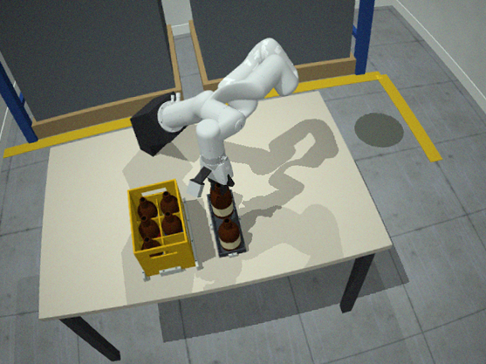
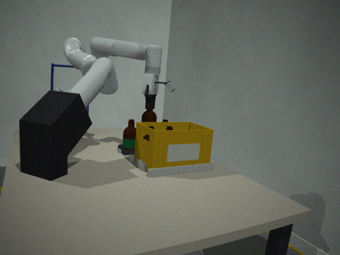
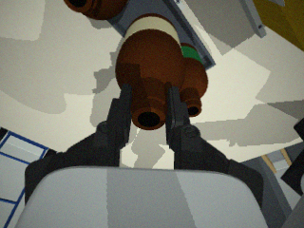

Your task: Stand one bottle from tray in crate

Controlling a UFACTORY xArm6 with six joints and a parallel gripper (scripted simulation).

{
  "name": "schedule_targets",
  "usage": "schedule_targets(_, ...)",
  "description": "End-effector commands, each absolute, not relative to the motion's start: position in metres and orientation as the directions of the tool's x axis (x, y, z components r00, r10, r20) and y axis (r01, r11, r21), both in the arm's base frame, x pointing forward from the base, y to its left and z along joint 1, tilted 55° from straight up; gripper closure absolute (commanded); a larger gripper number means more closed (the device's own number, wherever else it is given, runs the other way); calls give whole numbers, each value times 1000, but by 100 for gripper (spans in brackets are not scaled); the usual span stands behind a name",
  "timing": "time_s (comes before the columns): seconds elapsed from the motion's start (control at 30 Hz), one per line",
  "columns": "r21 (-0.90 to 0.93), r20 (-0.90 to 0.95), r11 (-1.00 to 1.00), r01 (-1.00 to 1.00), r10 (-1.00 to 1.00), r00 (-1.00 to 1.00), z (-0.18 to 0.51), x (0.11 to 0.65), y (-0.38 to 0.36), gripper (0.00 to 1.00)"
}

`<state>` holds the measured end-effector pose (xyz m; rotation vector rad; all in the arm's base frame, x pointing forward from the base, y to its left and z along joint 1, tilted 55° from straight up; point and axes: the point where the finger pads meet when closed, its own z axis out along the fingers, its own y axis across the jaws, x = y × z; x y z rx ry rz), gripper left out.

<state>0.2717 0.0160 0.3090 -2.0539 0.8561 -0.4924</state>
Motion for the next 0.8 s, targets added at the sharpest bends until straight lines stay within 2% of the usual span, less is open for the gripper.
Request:
schedule_targets(0.0,-819,38,-418,-394,-723,690,310,272,16,100)
schedule_targets(0.77,-819,38,-418,-394,-723,690,312,270,14,100)
